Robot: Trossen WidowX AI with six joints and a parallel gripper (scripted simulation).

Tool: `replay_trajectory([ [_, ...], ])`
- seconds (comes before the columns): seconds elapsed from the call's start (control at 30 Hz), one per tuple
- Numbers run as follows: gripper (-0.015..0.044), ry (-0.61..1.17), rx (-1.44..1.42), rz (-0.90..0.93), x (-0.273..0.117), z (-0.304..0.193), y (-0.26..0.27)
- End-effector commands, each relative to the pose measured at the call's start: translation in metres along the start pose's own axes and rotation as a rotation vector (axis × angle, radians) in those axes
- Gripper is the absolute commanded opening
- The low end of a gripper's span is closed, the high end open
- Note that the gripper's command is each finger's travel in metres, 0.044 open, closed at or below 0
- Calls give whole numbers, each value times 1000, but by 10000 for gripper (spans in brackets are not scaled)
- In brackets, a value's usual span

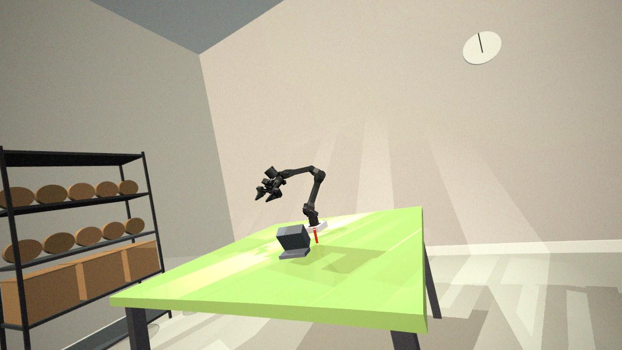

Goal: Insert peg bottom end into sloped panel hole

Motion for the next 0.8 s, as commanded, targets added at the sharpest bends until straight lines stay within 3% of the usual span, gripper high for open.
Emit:
replay_trajectory([
  [0.0, 440, 33, 44, 38, 7, 2, 10],
  [0.77, 440, 290, 235, 211, 45, -8, 77],
])
Point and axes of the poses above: the point midway between the two fingers, 35 mm back from their tips, its own x axis out along the fingers, its own y axis across the jaws, z = x × y, the point moved 5 cm from there along -x, back along the fingers, and after that the axes turned 8 degrees about x, right-handed, at the moved point
